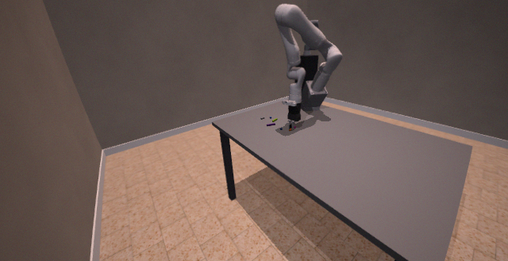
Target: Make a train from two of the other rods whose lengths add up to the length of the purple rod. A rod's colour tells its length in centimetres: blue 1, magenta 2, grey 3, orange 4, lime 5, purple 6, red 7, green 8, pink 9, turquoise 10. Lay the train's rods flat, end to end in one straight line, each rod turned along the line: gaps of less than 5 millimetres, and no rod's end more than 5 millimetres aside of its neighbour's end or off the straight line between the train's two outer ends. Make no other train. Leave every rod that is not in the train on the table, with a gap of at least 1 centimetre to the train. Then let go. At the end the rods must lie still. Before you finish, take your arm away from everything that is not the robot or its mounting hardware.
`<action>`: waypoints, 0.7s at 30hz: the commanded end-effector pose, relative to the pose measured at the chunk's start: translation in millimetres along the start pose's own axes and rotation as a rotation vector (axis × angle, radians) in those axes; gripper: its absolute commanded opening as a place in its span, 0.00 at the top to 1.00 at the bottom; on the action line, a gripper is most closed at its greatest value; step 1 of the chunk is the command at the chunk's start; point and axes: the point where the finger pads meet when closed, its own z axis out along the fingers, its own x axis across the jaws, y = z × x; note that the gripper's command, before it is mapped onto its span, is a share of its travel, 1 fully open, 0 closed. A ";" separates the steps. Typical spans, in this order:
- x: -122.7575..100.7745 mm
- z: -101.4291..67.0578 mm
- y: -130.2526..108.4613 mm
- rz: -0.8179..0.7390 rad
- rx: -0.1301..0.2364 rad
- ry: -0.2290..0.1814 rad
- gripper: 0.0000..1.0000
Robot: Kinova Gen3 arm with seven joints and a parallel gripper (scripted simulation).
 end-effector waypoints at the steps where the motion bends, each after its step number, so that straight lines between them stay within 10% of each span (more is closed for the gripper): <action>1: 0.3 -0.4 -0.2 0.000 0.001 0.001 0.58; 21: 0.2 -1.3 -0.3 0.000 0.001 0.001 0.46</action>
